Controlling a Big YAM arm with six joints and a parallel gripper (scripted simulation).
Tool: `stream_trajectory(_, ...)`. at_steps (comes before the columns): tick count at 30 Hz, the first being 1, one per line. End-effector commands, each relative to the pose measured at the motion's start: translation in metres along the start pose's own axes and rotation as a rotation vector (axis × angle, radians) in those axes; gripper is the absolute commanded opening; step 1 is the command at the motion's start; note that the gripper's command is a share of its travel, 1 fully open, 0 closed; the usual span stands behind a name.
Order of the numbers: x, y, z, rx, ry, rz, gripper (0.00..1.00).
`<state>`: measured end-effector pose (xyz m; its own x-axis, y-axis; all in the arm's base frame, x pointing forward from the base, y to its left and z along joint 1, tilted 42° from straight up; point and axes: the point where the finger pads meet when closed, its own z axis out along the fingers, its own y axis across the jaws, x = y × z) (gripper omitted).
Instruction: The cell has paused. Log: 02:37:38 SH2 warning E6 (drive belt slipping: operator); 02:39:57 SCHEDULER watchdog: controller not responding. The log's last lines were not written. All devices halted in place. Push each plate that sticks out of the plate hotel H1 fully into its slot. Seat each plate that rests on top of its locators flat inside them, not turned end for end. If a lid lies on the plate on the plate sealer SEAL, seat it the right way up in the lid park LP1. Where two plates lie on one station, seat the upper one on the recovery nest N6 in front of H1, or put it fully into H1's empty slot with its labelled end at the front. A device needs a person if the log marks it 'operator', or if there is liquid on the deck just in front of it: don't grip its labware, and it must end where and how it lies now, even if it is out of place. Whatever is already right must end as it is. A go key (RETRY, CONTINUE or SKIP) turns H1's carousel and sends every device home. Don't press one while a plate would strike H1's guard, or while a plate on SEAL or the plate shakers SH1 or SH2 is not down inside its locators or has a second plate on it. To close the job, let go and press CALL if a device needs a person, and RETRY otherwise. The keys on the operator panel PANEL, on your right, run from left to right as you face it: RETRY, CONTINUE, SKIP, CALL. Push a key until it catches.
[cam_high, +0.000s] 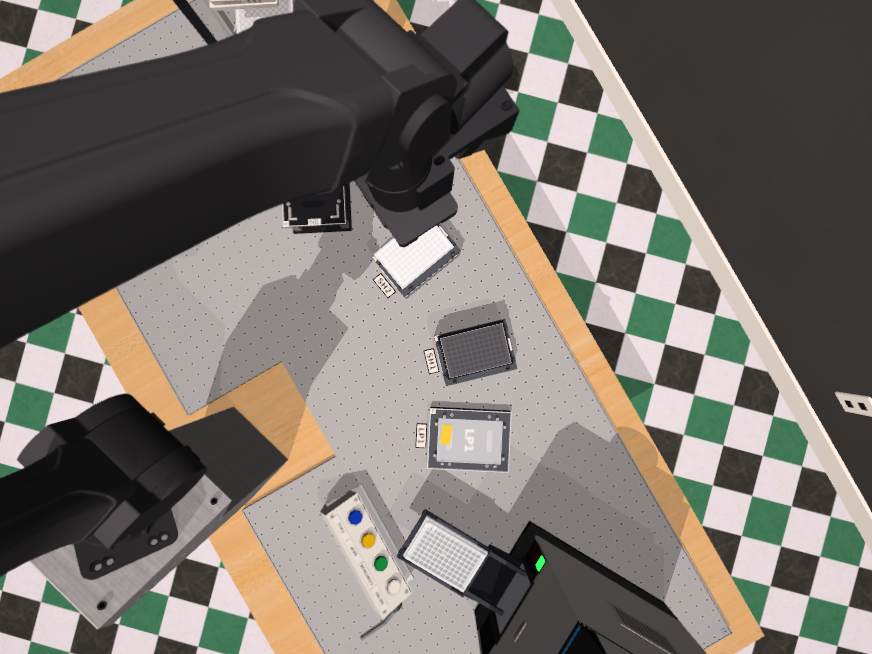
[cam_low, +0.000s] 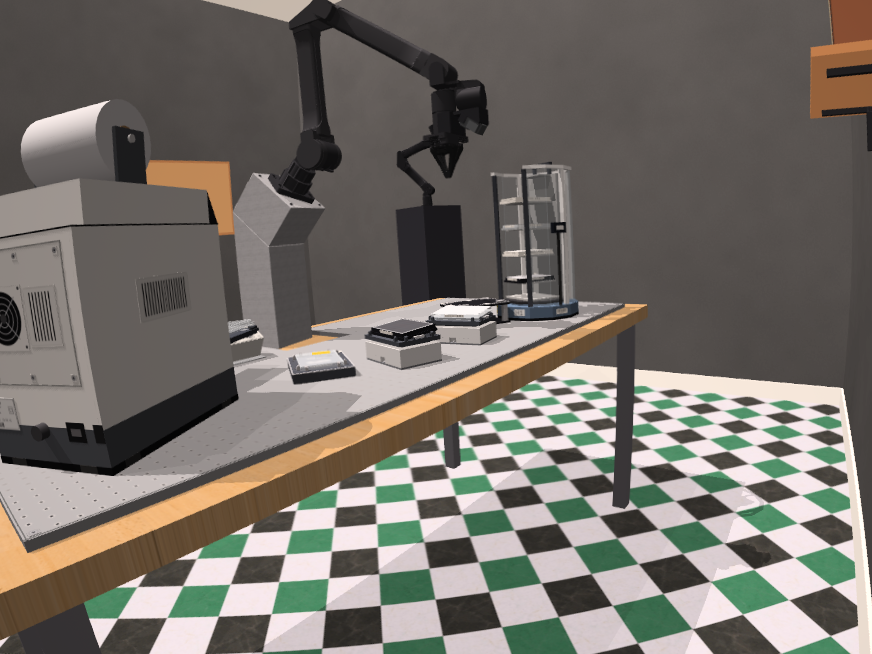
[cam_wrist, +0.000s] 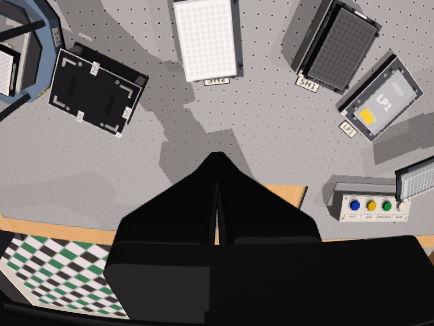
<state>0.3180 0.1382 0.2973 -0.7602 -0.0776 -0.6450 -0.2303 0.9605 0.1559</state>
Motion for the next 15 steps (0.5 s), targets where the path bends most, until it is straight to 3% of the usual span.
stream_trajectory(1, -0.016, -0.011, -0.011, 0.002, -0.050, -0.022, 0.00)
stream_trajectory(11, -0.014, -0.047, 0.000, 0.009, -0.017, -0.022, 0.00)
stream_trajectory(15, -0.018, -0.053, -0.007, 0.009, -0.036, -0.025, 0.00)
